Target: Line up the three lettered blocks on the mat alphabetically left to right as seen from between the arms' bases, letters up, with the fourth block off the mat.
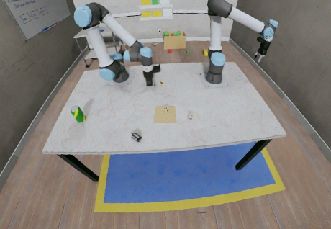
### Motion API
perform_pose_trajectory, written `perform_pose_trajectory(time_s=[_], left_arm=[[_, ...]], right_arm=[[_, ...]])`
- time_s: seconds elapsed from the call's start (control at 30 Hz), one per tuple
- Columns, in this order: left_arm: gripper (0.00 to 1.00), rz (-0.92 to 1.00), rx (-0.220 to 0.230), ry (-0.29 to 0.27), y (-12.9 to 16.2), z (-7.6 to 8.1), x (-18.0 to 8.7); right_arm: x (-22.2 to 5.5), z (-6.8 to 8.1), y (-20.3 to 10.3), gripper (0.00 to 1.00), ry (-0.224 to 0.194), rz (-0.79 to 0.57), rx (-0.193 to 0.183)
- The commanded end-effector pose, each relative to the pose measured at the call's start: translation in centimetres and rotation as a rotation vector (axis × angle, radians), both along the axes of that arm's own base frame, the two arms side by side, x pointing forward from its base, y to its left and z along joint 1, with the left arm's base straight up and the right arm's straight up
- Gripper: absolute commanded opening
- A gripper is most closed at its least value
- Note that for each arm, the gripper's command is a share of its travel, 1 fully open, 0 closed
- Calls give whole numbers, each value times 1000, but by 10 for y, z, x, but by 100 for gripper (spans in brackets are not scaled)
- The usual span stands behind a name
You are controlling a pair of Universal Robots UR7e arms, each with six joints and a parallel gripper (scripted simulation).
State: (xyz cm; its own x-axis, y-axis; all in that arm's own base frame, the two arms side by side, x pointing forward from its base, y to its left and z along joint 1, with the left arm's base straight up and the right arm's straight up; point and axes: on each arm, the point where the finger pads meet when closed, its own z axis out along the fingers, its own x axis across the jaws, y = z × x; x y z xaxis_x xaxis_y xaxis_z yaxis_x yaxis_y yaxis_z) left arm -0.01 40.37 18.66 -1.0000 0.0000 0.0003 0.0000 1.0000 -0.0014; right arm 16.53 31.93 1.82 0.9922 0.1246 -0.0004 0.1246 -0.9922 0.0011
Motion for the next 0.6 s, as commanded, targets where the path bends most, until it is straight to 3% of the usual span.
perform_pose_trajectory(time_s=[0.0,0.23,0.57], left_arm=[[100,0,1,0,0,0,0],[100,0,1,0,0,0,0],[100,0,1,0,0,0,0]], right_arm=[[0,0,0,57,0,0,1],[0,4,0,57,0,0,1],[0,33,0,57,0,0,1]])
